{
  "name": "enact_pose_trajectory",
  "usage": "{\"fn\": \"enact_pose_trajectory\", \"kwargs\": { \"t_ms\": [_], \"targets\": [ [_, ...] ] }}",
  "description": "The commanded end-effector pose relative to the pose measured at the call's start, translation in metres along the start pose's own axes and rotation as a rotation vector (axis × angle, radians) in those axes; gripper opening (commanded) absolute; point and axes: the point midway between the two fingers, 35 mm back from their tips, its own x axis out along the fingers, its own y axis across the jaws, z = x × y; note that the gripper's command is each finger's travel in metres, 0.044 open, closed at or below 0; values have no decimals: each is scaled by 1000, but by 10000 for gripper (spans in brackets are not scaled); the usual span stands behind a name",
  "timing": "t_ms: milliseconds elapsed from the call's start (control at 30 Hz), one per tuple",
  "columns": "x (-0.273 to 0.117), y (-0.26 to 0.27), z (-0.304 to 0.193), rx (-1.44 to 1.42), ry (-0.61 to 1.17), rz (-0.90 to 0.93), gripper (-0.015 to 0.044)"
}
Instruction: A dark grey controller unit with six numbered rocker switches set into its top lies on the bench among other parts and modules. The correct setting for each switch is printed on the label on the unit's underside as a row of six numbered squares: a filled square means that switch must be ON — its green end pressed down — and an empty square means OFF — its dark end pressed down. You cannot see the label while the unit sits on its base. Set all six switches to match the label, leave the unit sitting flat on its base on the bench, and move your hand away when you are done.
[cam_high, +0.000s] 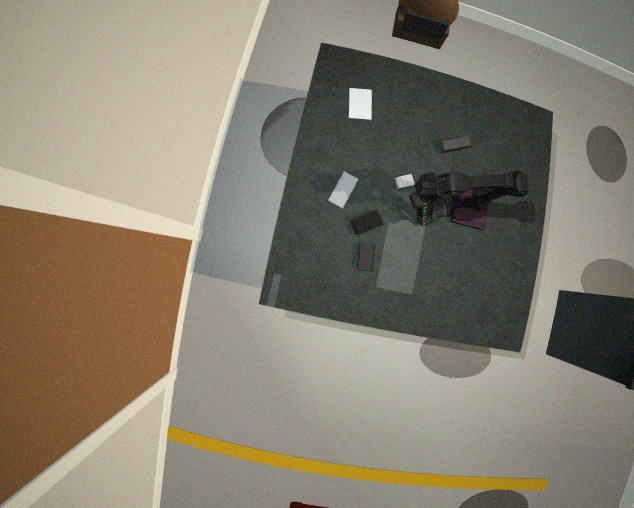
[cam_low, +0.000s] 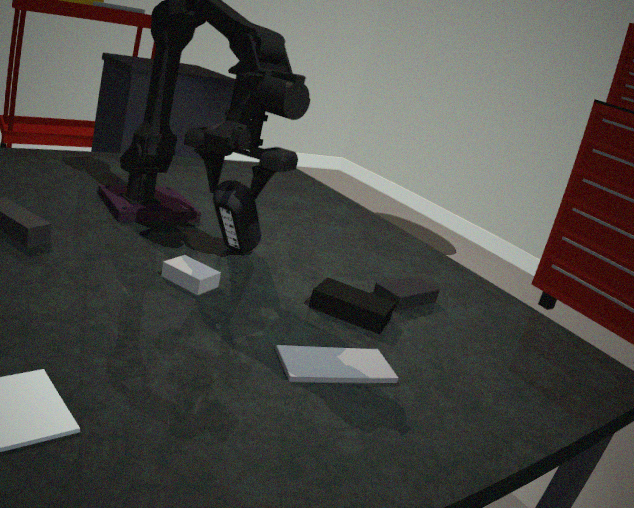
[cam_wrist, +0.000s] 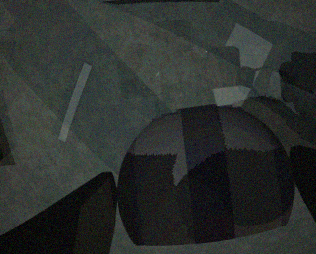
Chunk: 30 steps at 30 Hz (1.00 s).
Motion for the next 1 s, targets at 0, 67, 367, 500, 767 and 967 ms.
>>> {"fn": "enact_pose_trajectory", "kwargs": {
  "t_ms": [0,67,367,500,767,967],
  "targets": [
    [7,-1,0,-8,8,-18,338],
    [8,-1,2,-8,8,-18,338],
    [12,-1,7,-8,7,-18,338],
    [14,-1,10,-8,7,-18,338],
    [17,-1,15,-8,7,-18,338],
    [20,-1,18,-8,6,-18,338]
  ]
}}
